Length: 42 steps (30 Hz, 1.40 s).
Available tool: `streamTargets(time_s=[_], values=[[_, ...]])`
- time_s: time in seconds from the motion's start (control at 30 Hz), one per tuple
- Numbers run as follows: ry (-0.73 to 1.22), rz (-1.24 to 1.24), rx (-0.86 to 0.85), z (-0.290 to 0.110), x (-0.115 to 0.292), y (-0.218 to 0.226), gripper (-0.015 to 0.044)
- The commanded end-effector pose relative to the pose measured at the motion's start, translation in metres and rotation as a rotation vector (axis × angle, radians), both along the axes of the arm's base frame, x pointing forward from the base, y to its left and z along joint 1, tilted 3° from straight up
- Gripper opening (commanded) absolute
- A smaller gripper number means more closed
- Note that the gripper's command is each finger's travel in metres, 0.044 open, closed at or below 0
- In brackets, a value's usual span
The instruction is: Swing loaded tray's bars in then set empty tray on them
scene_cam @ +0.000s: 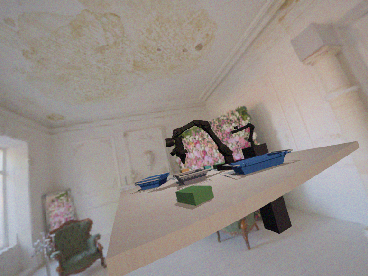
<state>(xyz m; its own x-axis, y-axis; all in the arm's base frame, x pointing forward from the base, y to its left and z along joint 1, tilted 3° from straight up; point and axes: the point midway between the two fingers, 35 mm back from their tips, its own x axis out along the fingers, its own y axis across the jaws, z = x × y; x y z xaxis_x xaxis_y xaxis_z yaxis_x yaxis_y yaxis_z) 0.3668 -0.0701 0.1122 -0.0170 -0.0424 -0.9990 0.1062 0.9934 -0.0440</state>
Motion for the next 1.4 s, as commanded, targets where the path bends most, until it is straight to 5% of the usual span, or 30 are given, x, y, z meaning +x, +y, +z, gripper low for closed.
streamTargets(time_s=[0.0,0.13,0.4,0.73,1.37], values=[[-0.013,-0.005,-0.002,0.039,-0.001,0.002,0.0082],[-0.011,0.007,-0.003,0.019,0.006,0.011,0.0082],[-0.040,0.043,-0.005,0.004,0.034,0.100,0.0082],[-0.012,-0.006,0.017,-0.037,0.029,0.265,0.0082],[-0.011,-0.008,0.018,-0.071,0.028,0.271,0.0082]])
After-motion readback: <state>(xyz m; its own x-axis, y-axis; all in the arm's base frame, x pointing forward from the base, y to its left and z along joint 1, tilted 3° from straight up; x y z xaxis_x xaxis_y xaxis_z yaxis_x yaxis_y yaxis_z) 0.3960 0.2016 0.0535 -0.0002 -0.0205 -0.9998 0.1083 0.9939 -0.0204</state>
